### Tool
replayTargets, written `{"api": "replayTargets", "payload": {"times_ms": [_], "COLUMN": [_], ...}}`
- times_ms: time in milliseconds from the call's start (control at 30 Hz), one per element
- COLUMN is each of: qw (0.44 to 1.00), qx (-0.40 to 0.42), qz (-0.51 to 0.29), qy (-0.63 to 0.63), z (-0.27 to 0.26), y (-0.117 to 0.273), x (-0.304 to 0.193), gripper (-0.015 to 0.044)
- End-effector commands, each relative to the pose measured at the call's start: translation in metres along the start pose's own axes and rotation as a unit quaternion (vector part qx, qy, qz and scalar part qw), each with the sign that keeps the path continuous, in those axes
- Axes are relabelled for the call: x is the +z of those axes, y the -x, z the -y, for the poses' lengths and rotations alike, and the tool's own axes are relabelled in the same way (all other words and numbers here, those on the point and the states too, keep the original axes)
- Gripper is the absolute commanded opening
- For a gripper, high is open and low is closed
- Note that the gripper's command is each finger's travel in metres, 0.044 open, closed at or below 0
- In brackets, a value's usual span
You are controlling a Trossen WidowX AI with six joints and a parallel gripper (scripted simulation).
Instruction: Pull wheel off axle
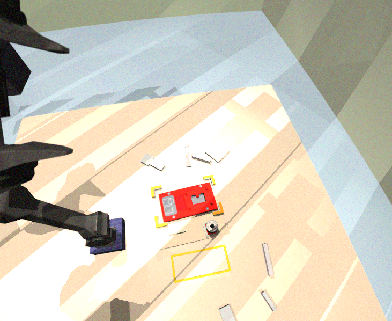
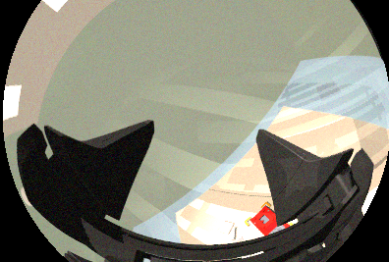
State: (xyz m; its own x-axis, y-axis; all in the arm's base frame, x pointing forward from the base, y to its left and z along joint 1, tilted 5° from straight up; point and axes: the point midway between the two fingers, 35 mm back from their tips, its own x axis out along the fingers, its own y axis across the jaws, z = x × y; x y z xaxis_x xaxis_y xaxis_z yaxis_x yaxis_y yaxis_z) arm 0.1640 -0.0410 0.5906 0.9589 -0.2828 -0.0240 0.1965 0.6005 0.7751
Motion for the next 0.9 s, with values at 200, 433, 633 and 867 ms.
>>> {"api": "replayTargets", "payload": {"times_ms": [200, 433, 633, 867], "qw": [0.997, 0.983, 0.954, 0.904], "qx": [-0.046, -0.125, -0.213, -0.32], "qz": [-0.057, -0.136, -0.206, -0.275], "qy": [-0.007, -0.018, -0.034, -0.06], "z": [0.01, 0.039, 0.083, 0.146], "y": [-0.049, -0.114, -0.165, -0.203], "x": [-0.038, -0.097, -0.156, -0.223], "gripper": [0.03, 0.03, 0.03, 0.03]}}
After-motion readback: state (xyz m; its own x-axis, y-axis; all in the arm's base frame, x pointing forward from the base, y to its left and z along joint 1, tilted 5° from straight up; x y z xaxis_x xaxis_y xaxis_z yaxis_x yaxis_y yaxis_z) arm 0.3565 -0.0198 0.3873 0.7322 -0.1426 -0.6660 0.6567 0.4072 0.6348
